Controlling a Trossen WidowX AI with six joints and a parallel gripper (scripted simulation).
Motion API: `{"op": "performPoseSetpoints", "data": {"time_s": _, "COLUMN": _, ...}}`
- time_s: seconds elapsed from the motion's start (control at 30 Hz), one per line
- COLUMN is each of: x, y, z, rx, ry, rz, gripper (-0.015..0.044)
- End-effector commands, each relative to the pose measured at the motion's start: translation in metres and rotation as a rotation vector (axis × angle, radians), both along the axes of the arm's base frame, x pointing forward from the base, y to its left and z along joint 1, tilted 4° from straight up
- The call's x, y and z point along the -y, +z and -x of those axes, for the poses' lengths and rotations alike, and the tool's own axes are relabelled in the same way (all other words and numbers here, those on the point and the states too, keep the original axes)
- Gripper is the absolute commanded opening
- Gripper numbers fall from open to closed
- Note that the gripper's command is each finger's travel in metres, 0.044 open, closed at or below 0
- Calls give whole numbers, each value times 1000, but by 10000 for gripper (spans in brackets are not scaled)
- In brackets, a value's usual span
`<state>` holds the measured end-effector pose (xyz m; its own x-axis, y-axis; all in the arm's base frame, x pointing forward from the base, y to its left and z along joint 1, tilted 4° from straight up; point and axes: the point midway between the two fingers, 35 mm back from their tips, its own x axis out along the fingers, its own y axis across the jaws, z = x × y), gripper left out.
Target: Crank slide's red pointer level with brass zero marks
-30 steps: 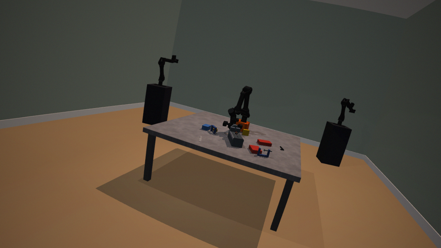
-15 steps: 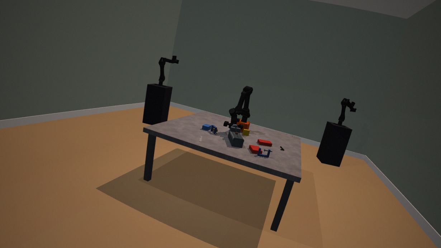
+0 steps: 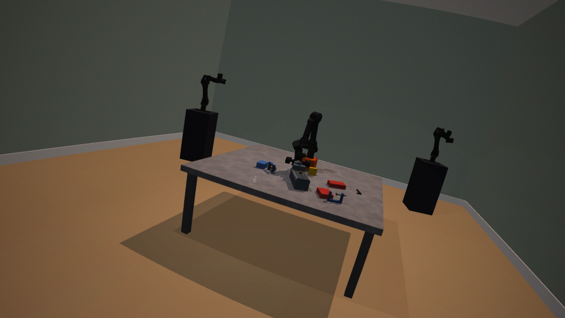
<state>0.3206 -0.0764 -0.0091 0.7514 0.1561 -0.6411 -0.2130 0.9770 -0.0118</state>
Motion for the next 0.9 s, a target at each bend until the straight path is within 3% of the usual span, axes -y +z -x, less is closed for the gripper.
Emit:
{"op": "performPoseSetpoints", "data": {"time_s": 0.0, "x": -8, "y": 4, "z": 2, "rx": 3, "ry": 16, "rz": -14, "gripper": 0}}
{"op": "performPoseSetpoints", "data": {"time_s": 0.87, "x": -15, "y": 43, "z": 7, "rx": 4, "ry": 16, "rz": -14, "gripper": 0}}
